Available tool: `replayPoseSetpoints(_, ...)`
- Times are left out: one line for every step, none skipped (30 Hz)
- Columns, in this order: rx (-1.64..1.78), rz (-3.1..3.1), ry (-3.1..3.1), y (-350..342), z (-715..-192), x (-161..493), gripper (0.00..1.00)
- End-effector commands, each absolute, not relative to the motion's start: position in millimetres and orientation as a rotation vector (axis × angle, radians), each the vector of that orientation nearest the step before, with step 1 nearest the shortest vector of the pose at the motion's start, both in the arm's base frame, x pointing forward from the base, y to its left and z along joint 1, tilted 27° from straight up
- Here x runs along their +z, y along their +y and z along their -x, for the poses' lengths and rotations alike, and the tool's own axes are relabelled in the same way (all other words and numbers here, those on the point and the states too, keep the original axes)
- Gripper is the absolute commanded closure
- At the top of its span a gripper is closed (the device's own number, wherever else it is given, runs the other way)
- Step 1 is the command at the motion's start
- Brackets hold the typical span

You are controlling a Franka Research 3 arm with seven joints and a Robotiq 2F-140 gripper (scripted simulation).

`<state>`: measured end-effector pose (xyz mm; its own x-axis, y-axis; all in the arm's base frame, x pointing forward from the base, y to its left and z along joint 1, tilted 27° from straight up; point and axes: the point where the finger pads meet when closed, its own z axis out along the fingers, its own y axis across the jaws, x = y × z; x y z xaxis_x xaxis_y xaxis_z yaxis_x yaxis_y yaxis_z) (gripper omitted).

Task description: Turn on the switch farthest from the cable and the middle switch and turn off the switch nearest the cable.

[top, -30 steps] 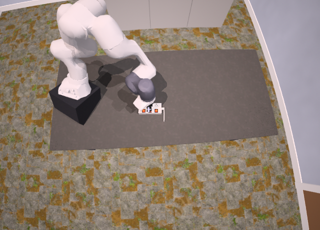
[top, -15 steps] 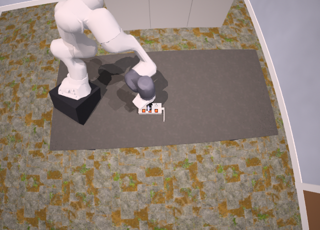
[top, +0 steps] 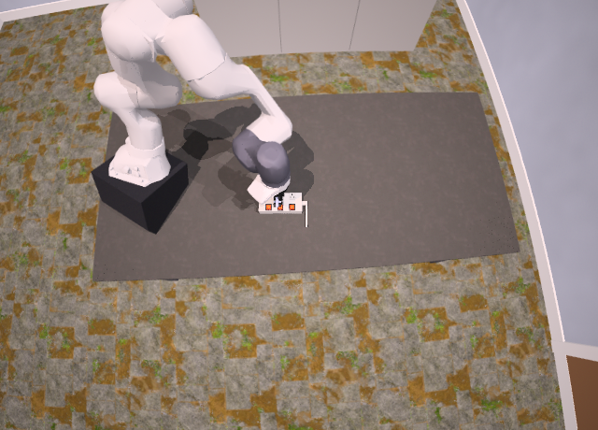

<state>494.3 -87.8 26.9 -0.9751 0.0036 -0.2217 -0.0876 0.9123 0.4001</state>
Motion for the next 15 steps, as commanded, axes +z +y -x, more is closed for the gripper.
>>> replayPoseSetpoints(0.617,0.077,2.857,-86.1,-492.9,26.8,1.0)
replayPoseSetpoints(0.617,0.077,2.857,-86.1,-492.9,26.8,1.0)
replayPoseSetpoints(0.617,0.077,2.857,-86.3,-493.5,27.0,1.0)
replayPoseSetpoints(0.617,0.077,2.857,-87.3,-496.5,28.2,1.0)
replayPoseSetpoints(0.619,0.078,2.856,-89.6,-502.7,30.6,1.0)
replayPoseSetpoints(0.62,0.078,2.855,-92.9,-511.1,33.8,1.0)
replayPoseSetpoints(0.62,0.078,2.855,-96.9,-520.1,37.2,1.0)
replayPoseSetpoints(0.619,0.078,2.856,-100.8,-527.9,40.2,1.0)
replayPoseSetpoints(0.617,0.077,2.857,-103.7,-533.3,42.3,1.0)
replayPoseSetpoints(0.617,0.077,2.857,-105.1,-535.9,43.3,1.0)
replayPoseSetpoints(0.617,0.077,2.857,-105.4,-536.4,43.4,1.0)
replayPoseSetpoints(0.617,0.077,2.857,-105.4,-536.4,43.4,1.0)
replayPoseSetpoints(0.617,0.077,2.857,-105.4,-536.4,43.4,1.0)
replayPoseSetpoints(0.617,0.077,2.857,-105.4,-536.4,43.4,1.0)
replayPoseSetpoints(0.617,0.077,2.857,-105.4,-536.4,43.4,1.0)
